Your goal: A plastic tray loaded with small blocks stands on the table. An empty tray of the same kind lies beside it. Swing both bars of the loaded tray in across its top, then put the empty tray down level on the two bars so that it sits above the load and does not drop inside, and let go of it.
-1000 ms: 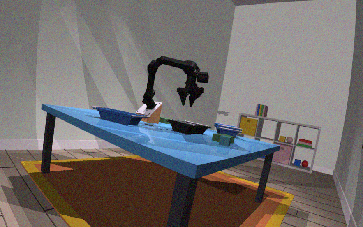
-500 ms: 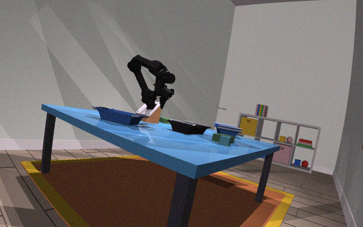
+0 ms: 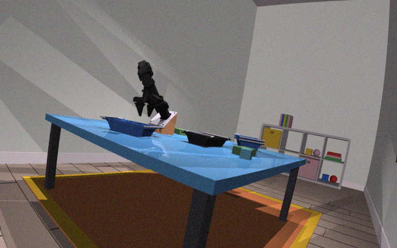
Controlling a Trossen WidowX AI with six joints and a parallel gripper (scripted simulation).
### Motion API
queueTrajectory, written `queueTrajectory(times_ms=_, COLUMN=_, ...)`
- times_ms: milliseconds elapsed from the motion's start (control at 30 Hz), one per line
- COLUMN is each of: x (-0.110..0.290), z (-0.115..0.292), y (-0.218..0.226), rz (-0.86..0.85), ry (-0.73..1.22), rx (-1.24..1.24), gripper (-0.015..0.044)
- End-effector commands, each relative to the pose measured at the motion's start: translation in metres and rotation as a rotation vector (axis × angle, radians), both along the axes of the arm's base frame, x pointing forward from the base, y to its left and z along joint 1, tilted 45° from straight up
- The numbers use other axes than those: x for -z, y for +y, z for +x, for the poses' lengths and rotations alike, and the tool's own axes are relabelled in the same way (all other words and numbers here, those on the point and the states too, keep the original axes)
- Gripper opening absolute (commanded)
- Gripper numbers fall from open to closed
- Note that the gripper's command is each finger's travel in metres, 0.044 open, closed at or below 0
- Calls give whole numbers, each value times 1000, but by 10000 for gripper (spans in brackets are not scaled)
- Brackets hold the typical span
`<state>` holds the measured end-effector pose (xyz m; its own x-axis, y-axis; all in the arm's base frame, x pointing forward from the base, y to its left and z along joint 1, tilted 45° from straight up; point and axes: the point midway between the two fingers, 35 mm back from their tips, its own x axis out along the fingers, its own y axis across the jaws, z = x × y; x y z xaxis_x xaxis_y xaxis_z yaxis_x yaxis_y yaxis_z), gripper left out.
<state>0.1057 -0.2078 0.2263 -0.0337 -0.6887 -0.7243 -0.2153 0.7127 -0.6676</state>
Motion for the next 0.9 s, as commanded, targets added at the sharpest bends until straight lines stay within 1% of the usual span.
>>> queueTrajectory(times_ms=0, x=7, z=-44, y=8, rz=-51, ry=78, rx=-47, gripper=440)
queueTrajectory(times_ms=333, x=11, z=-43, y=3, rz=-49, ry=78, rx=-46, gripper=440)
queueTrajectory(times_ms=867, x=55, z=-45, y=-43, rz=-38, ry=80, rx=-43, gripper=440)
